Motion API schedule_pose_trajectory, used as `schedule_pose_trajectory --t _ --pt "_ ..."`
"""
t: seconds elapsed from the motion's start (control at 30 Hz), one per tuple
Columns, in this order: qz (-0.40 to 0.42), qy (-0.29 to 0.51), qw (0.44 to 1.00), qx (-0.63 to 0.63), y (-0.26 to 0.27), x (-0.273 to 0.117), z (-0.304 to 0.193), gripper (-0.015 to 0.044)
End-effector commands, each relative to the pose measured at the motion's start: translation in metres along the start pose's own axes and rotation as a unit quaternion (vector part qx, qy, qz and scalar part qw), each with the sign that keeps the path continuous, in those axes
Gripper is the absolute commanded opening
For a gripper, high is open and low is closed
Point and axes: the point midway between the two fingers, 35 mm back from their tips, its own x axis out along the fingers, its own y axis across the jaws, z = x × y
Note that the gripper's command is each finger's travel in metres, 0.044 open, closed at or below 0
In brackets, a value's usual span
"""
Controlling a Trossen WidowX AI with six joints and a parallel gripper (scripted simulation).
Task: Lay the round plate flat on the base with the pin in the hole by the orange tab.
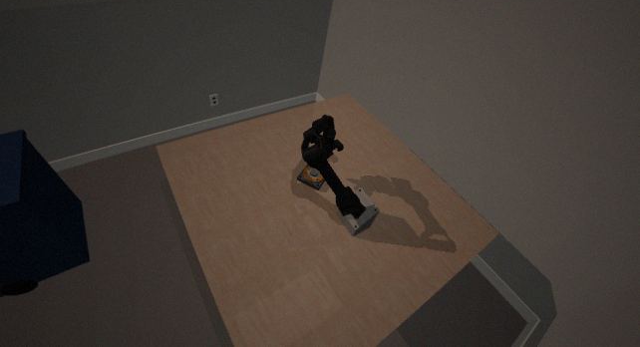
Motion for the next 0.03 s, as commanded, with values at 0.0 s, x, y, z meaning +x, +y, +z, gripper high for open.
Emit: schedule_pose_trajectory --t 0.0 --pt "0.001 0.001 1.0 0.002 0.0008 0.0012 -0.0001 0.0"
